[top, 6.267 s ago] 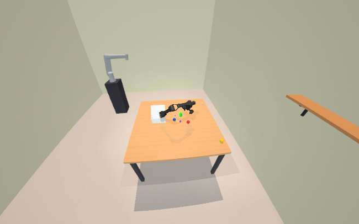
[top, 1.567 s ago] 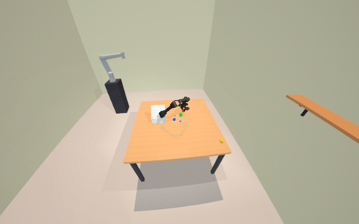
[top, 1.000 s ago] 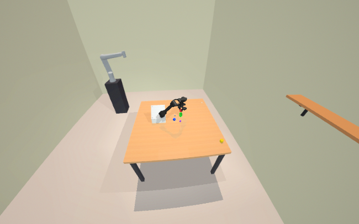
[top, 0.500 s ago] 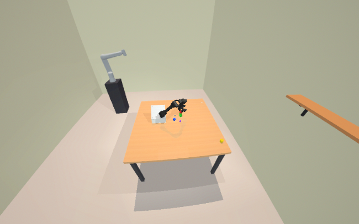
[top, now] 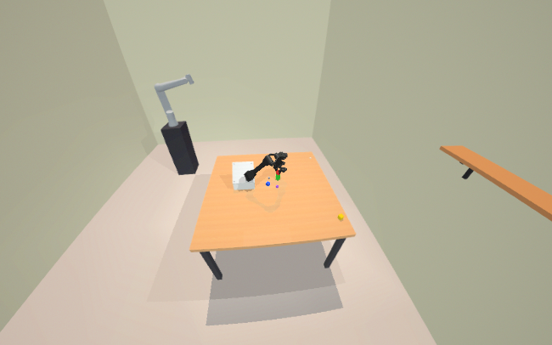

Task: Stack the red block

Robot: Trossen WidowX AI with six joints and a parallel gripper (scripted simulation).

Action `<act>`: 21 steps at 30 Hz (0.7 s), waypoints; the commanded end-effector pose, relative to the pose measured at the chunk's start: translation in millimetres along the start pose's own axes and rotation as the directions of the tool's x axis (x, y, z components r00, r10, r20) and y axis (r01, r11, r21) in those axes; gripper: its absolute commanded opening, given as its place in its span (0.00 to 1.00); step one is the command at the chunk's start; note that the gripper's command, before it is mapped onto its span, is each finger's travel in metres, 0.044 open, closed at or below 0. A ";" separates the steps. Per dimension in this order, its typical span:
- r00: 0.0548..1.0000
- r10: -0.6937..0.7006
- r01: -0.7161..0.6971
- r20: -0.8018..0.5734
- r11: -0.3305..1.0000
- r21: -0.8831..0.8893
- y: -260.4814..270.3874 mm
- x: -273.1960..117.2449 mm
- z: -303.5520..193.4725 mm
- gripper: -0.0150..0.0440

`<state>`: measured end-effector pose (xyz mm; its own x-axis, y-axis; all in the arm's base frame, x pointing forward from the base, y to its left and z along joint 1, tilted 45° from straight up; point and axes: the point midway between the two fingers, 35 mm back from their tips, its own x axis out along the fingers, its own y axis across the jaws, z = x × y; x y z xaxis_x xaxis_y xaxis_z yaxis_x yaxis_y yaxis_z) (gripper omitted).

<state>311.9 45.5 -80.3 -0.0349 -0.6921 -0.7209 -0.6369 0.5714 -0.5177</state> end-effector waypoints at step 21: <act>1.000 -0.001 0.001 -0.002 1.000 -0.004 0.3 0.2 -0.6 0.57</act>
<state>311.2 45.6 -79.8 -0.0361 -0.6937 -0.7193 -0.6397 0.5690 -0.5167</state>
